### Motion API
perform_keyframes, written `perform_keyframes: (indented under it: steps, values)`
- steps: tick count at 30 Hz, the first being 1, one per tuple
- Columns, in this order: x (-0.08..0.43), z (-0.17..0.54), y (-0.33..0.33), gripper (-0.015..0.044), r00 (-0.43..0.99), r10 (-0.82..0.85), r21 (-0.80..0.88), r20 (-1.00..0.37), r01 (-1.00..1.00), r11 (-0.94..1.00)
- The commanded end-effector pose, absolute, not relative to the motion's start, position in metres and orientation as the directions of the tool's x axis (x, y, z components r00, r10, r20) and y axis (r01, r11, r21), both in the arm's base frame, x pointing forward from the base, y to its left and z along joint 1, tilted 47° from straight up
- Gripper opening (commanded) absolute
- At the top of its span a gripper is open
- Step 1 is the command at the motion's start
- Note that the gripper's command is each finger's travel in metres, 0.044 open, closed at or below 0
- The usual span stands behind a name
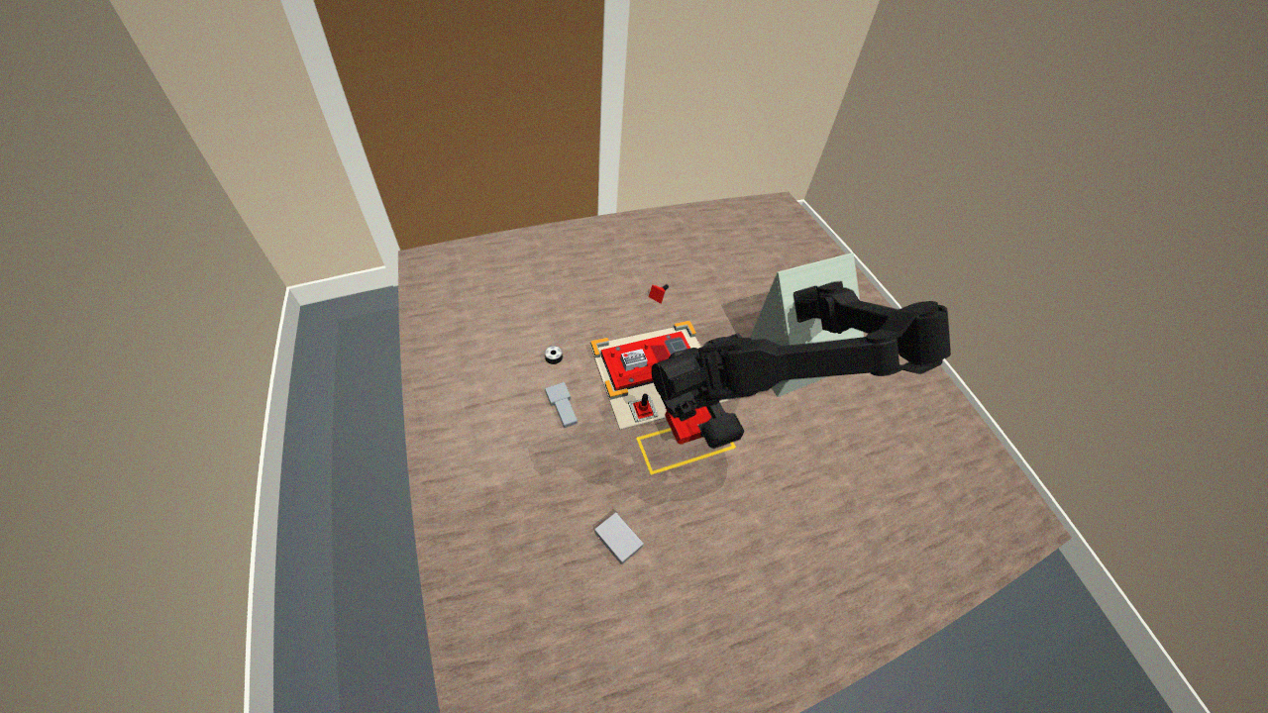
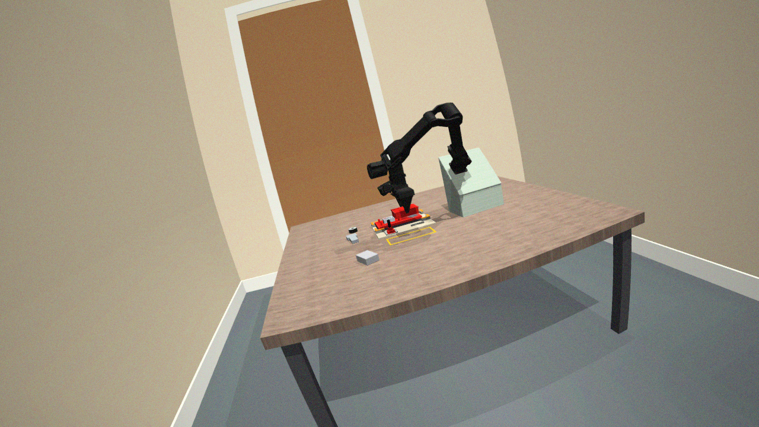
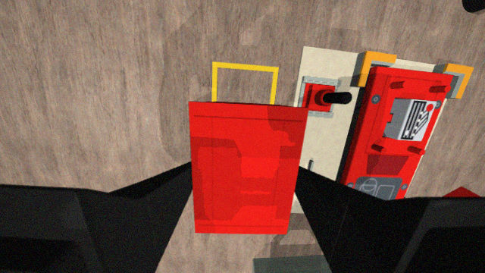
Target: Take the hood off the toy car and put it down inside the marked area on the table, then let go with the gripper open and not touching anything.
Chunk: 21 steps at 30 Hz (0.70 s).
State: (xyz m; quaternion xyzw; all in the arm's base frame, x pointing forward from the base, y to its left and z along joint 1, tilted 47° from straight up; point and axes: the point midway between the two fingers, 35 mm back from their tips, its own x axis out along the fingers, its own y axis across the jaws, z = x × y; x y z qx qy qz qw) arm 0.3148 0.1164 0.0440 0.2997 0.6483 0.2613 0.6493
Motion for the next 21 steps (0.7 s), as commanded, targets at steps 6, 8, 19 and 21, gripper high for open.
perform_keyframes:
  steps: [6,8,19,21]
  values:
    - [0.315,0.038,0.122,0.0,0.02,0.728,0.728,-0.685,0.056,0.683]
    - [0.315,0.037,0.123,0.0,0.02,0.728,0.728,-0.685,0.056,0.683]
    - [0.315,0.032,0.128,0.0,0.02,0.728,0.728,-0.685,0.056,0.684]
    - [0.316,0.031,0.129,0.0,0.02,0.728,0.728,-0.685,0.056,0.684]
